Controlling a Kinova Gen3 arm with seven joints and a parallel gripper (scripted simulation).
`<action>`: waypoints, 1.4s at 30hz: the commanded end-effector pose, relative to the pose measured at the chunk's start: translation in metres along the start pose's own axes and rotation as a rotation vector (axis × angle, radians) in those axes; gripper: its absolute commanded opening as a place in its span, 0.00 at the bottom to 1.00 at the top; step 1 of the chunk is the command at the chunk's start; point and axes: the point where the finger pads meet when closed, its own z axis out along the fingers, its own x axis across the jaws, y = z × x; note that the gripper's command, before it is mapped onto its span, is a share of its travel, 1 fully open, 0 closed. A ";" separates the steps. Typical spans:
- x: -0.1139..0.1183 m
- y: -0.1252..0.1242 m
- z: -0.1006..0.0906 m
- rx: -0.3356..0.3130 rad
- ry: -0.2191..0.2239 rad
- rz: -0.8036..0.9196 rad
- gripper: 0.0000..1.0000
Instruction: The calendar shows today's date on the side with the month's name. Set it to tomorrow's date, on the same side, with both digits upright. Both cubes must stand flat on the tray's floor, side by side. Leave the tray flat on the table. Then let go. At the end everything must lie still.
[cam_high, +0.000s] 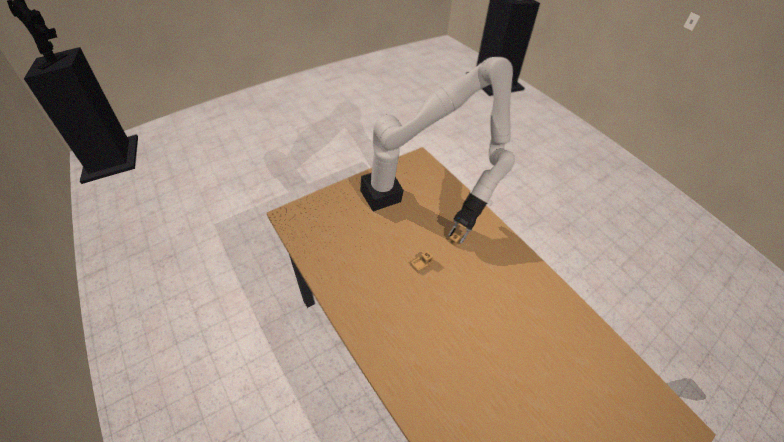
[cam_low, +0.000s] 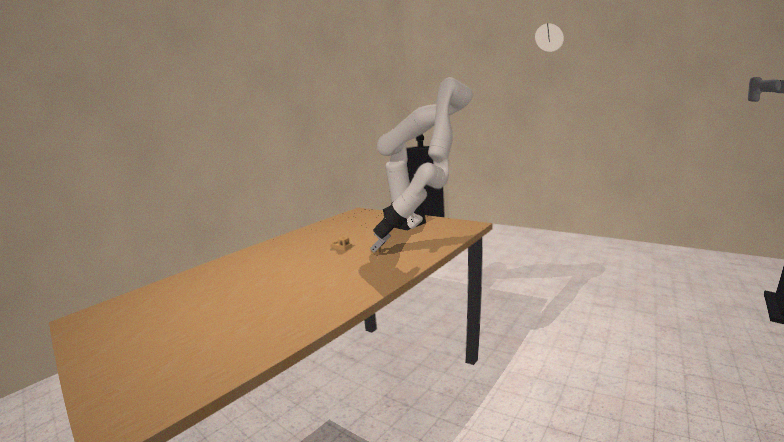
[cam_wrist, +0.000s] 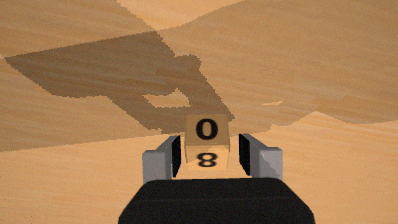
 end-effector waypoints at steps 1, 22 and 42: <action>0.001 -0.006 0.003 0.007 0.001 0.010 0.90; 0.000 -0.008 0.006 0.006 0.000 0.010 0.90; 0.000 -0.008 0.006 0.006 0.000 0.010 0.90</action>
